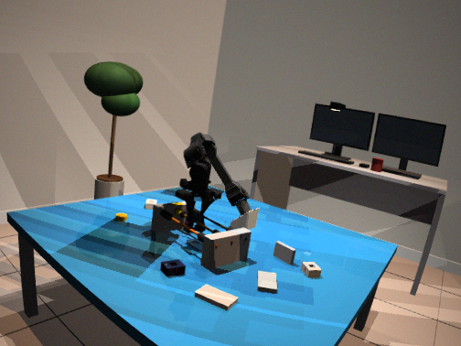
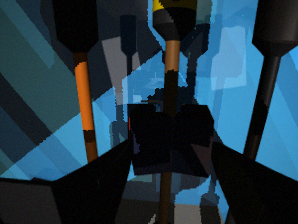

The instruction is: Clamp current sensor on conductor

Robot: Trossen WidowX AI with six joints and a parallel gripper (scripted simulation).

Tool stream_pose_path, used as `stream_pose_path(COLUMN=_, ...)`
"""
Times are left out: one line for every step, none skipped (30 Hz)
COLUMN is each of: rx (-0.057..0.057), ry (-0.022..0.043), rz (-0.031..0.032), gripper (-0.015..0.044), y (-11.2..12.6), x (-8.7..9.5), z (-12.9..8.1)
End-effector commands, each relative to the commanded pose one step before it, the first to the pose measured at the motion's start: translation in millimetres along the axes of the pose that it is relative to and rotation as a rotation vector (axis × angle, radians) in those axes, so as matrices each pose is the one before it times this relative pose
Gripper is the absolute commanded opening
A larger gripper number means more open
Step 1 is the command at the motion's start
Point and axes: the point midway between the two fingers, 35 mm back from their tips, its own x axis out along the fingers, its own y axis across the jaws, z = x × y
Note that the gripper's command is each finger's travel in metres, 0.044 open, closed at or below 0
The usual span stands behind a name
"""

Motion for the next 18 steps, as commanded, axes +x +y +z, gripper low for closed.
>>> stream_pose_path(rx=-0.0061, ry=-0.0015, rz=0.00251, gripper=0.0263, y=-0.73, x=-0.56, z=-0.53)
stream_pose_path(rx=0.0, ry=0.0, rz=0.0, gripper=0.0289, y=0.0, x=0.0, z=0.0)
stream_pose_path(rx=0.0, ry=0.0, rz=0.0, gripper=0.0315, y=0.0, x=0.0, z=0.0)
stream_pose_path(rx=0.0, ry=0.0, rz=0.0, gripper=0.0341, y=0.0, x=0.0, z=0.0)
stream_pose_path(rx=0.0, ry=0.0, rz=0.0, gripper=0.0368, y=0.0, x=0.0, z=0.0)
stream_pose_path(rx=0.0, ry=0.0, rz=0.0, gripper=0.0394, y=0.0, x=0.0, z=0.0)
stream_pose_path(rx=0.0, ry=0.0, rz=0.0, gripper=0.042, y=0.0, x=0.0, z=0.0)
stream_pose_path(rx=0.0, ry=0.0, rz=0.0, gripper=0.044, y=0.0, x=0.0, z=0.0)
stream_pose_path(rx=0.0, ry=0.0, rz=0.0, gripper=0.044, y=0.0, x=0.0, z=0.0)
stream_pose_path(rx=0.0, ry=0.0, rz=0.0, gripper=0.044, y=0.0, x=0.0, z=0.0)
stream_pose_path(rx=0.0, ry=0.0, rz=0.0, gripper=0.044, y=0.0, x=0.0, z=0.0)
stream_pose_path(rx=0.0, ry=0.0, rz=0.0, gripper=0.044, y=0.0, x=0.0, z=0.0)
stream_pose_path(rx=0.0, ry=0.0, rz=0.0, gripper=0.044, y=0.0, x=0.0, z=0.0)
stream_pose_path(rx=0.0, ry=0.0, rz=0.0, gripper=0.044, y=0.0, x=0.0, z=0.0)
stream_pose_path(rx=0.0, ry=0.0, rz=0.0, gripper=0.044, y=0.0, x=0.0, z=0.0)
stream_pose_path(rx=0.0006, ry=0.0005, rz=0.00081, gripper=0.044, y=0.15, x=1.97, z=-0.14)
stream_pose_path(rx=0.0017, ry=0.00138, rz=0.00245, gripper=0.044, y=0.39, x=5.9, z=-0.34)
stream_pose_path(rx=0.0029, ry=0.00187, rz=0.00417, gripper=0.044, y=0.41, x=9.78, z=-0.34)
